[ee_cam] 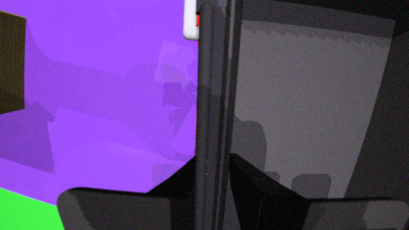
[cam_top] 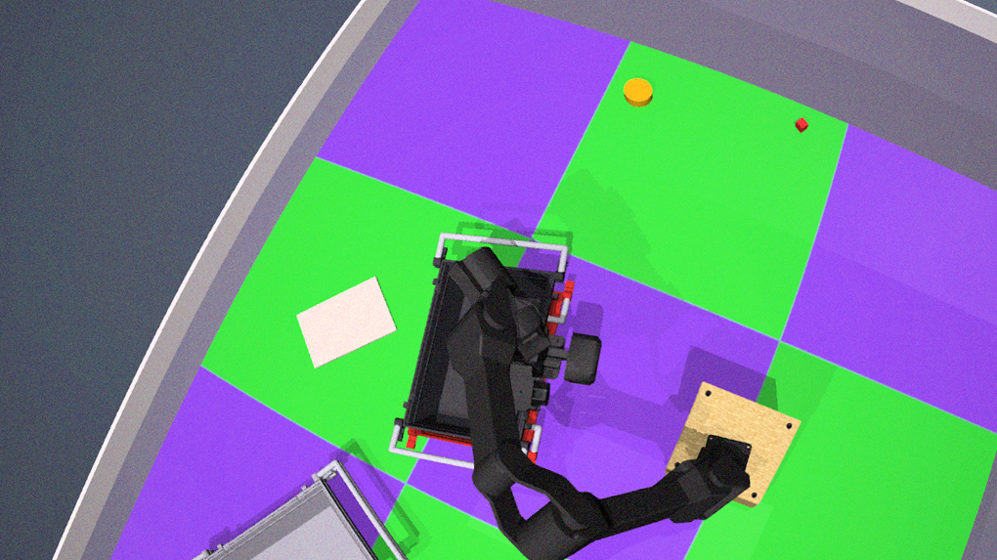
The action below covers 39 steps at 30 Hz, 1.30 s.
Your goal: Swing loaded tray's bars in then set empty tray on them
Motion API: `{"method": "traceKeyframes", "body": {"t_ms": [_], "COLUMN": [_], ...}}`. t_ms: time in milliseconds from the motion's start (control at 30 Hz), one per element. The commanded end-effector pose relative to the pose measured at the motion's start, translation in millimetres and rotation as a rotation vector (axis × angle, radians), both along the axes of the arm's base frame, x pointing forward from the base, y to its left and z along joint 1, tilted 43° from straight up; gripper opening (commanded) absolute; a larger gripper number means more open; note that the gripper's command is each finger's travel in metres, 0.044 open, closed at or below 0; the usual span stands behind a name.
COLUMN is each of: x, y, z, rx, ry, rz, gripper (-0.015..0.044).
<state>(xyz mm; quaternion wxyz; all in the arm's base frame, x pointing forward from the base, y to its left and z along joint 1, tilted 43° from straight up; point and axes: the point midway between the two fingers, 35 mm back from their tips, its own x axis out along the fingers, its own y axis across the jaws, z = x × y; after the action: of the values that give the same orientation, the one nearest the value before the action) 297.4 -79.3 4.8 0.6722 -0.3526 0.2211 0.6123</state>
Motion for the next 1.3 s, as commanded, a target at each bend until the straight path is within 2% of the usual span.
{"method": "traceKeyframes", "body": {"t_ms": [0, 800, 1067, 1267], "x": [-4.5, -4.5, -3.6, -3.4], "y": [5.1, 5.1, 2.8, -17.7], "z": [-3.3, -3.3, -1.2, 17.8], "rx": [-0.001, -0.001, 0.000, -0.005], "ry": [0.027, 0.027, 0.022, 0.024], "rz": [0.014, 0.014, 0.016, 0.014], "gripper": [0.0088, 0.0440, 0.0440, 0.0440]}}
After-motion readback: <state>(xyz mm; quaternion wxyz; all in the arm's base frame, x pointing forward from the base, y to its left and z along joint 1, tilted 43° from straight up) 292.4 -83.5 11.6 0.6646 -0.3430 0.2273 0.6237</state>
